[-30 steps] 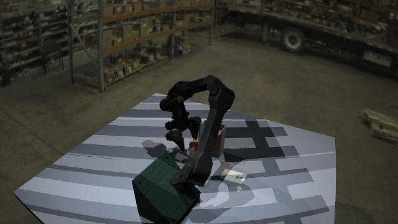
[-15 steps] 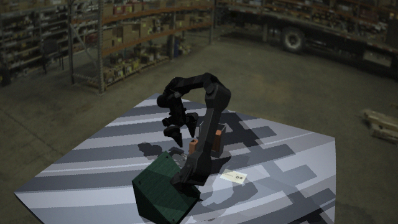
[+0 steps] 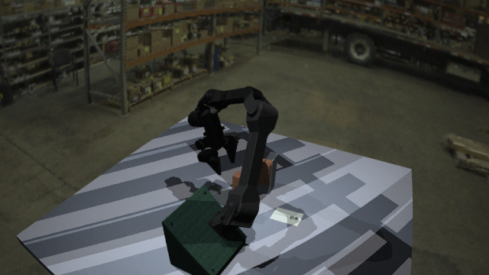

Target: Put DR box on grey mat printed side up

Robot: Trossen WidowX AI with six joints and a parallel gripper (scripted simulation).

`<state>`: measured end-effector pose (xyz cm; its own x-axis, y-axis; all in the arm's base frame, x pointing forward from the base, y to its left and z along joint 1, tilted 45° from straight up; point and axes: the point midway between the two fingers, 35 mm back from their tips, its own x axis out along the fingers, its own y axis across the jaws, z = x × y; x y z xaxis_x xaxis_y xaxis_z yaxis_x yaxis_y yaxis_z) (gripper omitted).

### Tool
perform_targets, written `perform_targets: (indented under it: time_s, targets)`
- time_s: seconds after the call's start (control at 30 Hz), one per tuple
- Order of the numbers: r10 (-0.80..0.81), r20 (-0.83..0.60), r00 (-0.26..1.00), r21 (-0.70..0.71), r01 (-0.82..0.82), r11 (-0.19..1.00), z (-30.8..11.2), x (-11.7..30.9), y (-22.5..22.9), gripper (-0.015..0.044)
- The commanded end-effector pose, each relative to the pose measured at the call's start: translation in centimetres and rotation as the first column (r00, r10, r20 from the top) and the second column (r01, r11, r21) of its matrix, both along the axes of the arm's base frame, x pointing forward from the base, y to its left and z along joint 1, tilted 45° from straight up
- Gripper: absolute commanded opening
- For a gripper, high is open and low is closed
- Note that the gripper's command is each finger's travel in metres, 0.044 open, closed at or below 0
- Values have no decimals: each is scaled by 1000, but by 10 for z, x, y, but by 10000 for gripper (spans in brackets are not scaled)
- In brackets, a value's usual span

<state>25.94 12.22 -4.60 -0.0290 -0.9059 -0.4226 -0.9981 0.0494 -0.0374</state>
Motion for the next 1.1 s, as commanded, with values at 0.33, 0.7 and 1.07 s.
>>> perform_targets:
  time_s: [0.33,0.7,1.07]
  targets:
    - [29,-16,999,19,-29,999,7,-2,17,440]
    - [55,-3,998,59,-55,997,20,-2,29,440]
    - [29,-4,1000,130,-29,991,30,1,14,242]
